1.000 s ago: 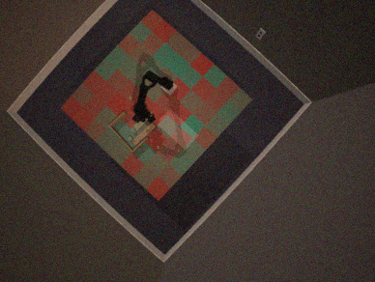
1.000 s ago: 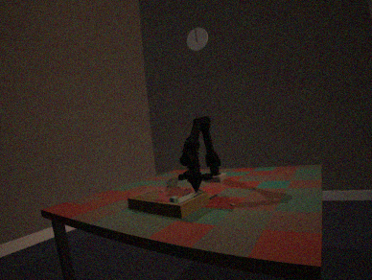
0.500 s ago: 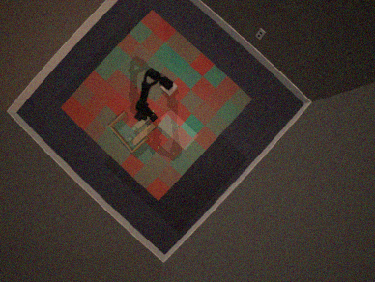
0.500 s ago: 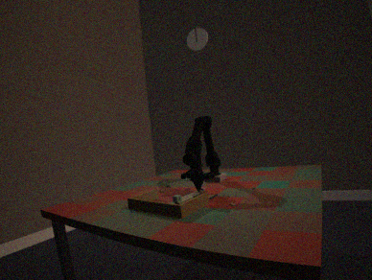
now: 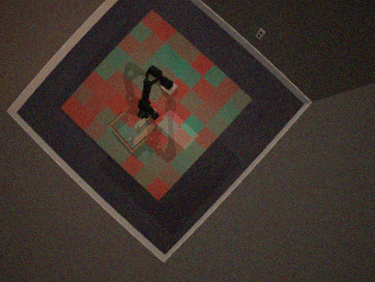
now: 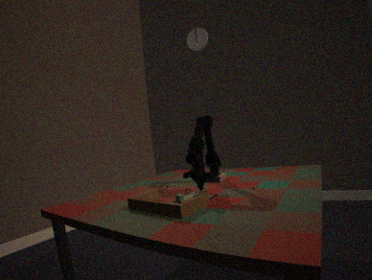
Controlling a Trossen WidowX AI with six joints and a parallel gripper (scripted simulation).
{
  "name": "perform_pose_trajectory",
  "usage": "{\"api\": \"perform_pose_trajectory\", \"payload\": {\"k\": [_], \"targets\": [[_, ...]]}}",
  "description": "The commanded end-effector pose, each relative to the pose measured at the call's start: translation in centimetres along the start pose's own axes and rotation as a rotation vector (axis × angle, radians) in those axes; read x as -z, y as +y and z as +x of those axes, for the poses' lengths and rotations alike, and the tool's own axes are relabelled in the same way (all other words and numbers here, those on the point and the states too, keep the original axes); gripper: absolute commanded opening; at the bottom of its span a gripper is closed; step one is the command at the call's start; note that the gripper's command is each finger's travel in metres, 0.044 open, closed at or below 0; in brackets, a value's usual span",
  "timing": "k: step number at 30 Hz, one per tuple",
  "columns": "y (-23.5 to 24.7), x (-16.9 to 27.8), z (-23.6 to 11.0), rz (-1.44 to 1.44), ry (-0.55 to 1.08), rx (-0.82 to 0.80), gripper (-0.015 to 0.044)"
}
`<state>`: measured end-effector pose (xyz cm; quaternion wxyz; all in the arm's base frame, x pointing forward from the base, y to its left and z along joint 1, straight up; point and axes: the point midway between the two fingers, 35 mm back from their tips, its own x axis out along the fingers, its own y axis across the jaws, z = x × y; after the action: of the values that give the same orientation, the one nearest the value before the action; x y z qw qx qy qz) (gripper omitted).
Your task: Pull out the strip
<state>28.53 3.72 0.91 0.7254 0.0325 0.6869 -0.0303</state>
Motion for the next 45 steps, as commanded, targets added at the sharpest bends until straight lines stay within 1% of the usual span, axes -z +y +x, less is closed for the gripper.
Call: {"api": "perform_pose_trajectory", "payload": {"k": [1, 37, 45], "targets": [[0.0, 1.3, 0.5, 0.000, 0.027, 0.001, 0.0000], [0.2, 6.8, 0.4, 0.000, 0.032, 0.001, 0.0000], [0.2, 7.0, 0.4, 0.000, 0.032, 0.001, 0.0000]]}}
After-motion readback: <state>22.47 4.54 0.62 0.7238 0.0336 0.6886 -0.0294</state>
